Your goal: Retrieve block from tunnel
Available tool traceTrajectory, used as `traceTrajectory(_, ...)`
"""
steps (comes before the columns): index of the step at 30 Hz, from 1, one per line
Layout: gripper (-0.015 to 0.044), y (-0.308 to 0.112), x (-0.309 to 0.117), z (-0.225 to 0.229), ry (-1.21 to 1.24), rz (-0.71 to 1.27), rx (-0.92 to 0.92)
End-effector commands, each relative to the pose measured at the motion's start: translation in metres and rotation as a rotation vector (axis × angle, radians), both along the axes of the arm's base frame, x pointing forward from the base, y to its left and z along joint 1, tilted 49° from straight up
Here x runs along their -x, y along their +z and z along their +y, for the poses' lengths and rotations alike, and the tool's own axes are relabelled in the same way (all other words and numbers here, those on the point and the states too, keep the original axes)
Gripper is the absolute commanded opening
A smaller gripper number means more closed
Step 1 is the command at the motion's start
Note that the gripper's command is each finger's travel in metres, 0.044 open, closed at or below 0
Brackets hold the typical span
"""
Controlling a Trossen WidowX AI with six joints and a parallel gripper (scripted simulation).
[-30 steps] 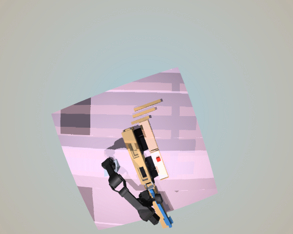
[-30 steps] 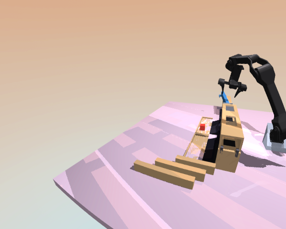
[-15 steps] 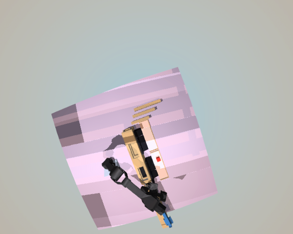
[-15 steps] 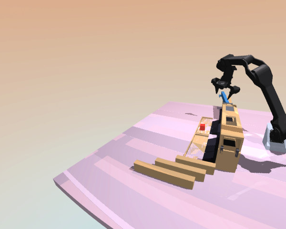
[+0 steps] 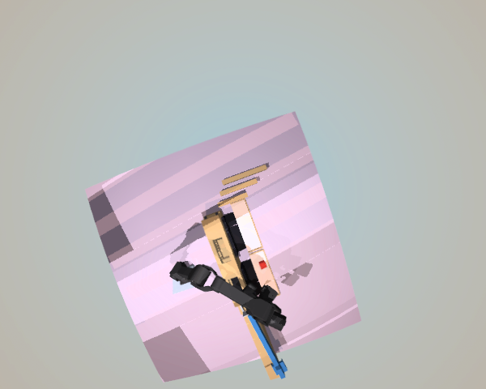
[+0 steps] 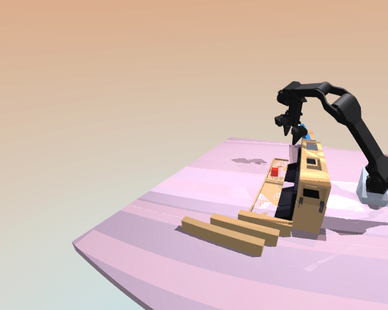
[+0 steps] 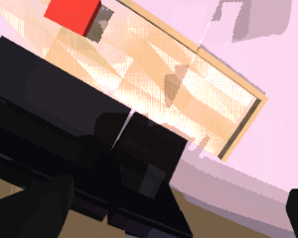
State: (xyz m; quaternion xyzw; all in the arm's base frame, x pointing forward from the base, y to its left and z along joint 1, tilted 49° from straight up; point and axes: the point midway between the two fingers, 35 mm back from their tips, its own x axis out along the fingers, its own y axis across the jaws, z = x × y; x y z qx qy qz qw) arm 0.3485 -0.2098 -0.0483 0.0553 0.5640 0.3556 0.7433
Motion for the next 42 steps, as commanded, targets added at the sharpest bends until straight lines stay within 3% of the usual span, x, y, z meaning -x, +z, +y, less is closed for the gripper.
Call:
traceTrajectory(1, 0.0440, 0.011, -0.034, 0.063, -0.205, 0.233, -0.133)
traceTrajectory(8, 0.0440, 0.015, -0.053, 0.112, -0.303, 0.406, -0.236)
traceTrajectory(42, 0.0440, -0.006, -0.055, 0.135, -0.303, 0.406, -0.235)
